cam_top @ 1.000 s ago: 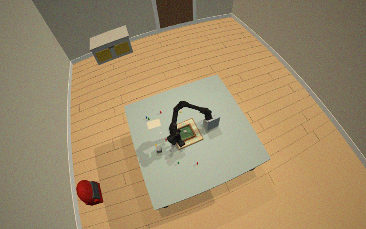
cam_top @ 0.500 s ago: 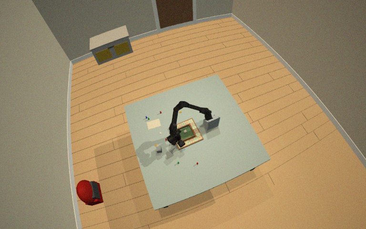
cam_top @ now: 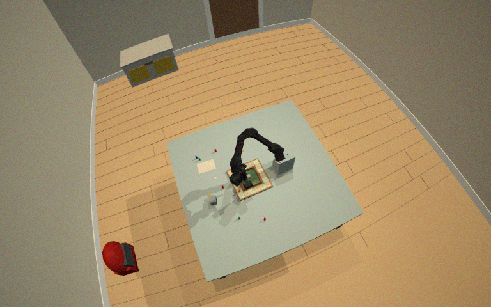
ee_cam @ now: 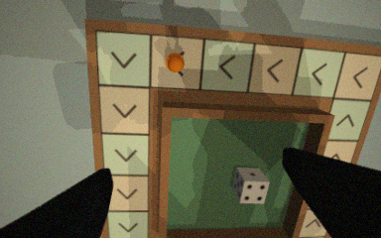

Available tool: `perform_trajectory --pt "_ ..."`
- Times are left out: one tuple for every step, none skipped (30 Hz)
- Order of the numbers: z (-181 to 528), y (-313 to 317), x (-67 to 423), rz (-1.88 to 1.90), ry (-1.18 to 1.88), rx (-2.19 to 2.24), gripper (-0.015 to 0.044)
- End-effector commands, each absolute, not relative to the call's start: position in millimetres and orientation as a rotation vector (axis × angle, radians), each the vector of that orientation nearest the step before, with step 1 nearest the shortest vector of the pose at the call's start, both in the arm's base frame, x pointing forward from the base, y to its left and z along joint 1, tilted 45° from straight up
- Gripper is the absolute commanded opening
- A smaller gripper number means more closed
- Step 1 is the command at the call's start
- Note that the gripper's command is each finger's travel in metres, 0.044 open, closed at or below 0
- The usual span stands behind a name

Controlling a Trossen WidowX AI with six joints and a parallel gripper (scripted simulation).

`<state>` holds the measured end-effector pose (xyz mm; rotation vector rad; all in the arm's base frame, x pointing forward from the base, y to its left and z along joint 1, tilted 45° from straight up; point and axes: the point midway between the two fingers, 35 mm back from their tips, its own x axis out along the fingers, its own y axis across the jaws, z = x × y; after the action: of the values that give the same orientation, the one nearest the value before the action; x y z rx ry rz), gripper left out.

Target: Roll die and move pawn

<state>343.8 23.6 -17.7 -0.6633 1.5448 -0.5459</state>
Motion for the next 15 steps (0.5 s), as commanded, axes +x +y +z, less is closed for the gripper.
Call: perform_trajectory --pt "11 38 293 -0.574 1.528 -0.620 0.0440" --pt "18 39 278 -0.585 1.524 -0.609 0.0440" --pt "24 39 264 -0.596 1.519 -0.598 0.0440" --pt "29 39 249 -0.608 1.515 -0.588 0.0440" --pt "34 38 235 -0.621 1.510 -0.577 0.0440" --pt "20 42 281 -0.579 1.507 -0.609 0.0440" --pt "20 42 281 -0.579 1.507 -0.609 0.0440" --pt "20 42 281 -0.579 1.507 -0.609 0.0440" --pt "20 42 281 -0.579 1.507 -0.609 0.0440" --pt "20 42 281 -0.579 1.507 -0.609 0.0440" --pt "20 42 281 -0.579 1.507 -0.609 0.0440" --pt "20 42 281 -0.579 1.507 -0.609 0.0440" --pt "20 42 281 -0.579 1.507 -0.609 0.0440" --pt "20 42 281 -0.579 1.507 -0.609 0.0440" --pt "20 42 281 -0.579 1.507 -0.609 0.0440"
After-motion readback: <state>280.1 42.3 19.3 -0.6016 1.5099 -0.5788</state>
